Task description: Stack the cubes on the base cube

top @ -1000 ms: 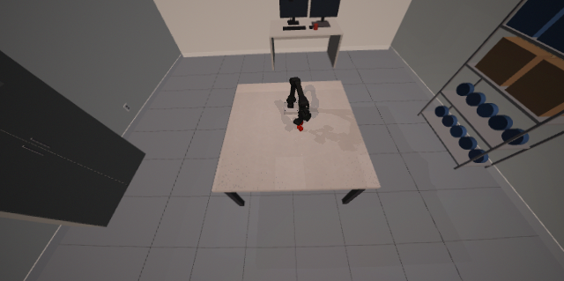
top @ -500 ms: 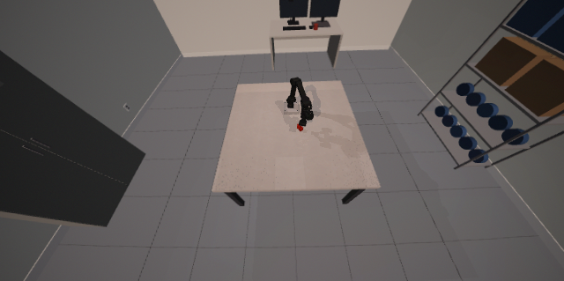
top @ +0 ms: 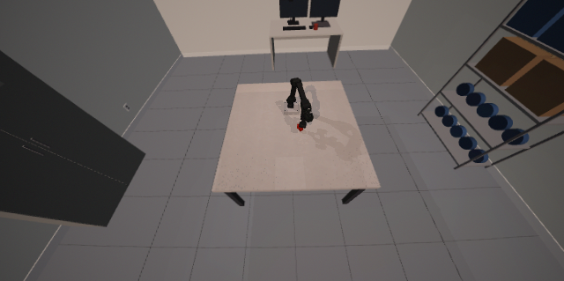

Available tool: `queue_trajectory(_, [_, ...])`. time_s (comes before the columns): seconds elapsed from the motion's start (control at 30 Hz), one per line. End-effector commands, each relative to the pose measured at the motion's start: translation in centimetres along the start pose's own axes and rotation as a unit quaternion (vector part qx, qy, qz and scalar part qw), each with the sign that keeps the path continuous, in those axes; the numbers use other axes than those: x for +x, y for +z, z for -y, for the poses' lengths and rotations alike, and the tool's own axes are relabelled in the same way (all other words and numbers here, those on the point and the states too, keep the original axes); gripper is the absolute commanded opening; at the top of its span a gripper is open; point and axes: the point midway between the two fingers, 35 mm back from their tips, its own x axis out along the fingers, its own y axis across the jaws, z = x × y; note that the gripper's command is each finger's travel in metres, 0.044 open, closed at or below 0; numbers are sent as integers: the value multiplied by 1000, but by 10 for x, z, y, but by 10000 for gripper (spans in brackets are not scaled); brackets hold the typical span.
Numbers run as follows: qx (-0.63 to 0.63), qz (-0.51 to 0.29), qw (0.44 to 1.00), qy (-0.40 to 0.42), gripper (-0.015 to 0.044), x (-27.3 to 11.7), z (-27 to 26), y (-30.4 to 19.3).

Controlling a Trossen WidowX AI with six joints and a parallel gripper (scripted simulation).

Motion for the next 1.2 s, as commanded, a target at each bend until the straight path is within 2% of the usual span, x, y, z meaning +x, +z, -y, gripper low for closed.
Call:
queue_trajectory(0.0, [-3, 1, 1000, 2, 105, 1, -1, 0])
queue_trajectory(0.53, [0, 1, 1000, 2, 105, 31, 0, 1])
queue_trajectory(1.17, [3, 1, 1000, 2, 105, 32, 0, 1])
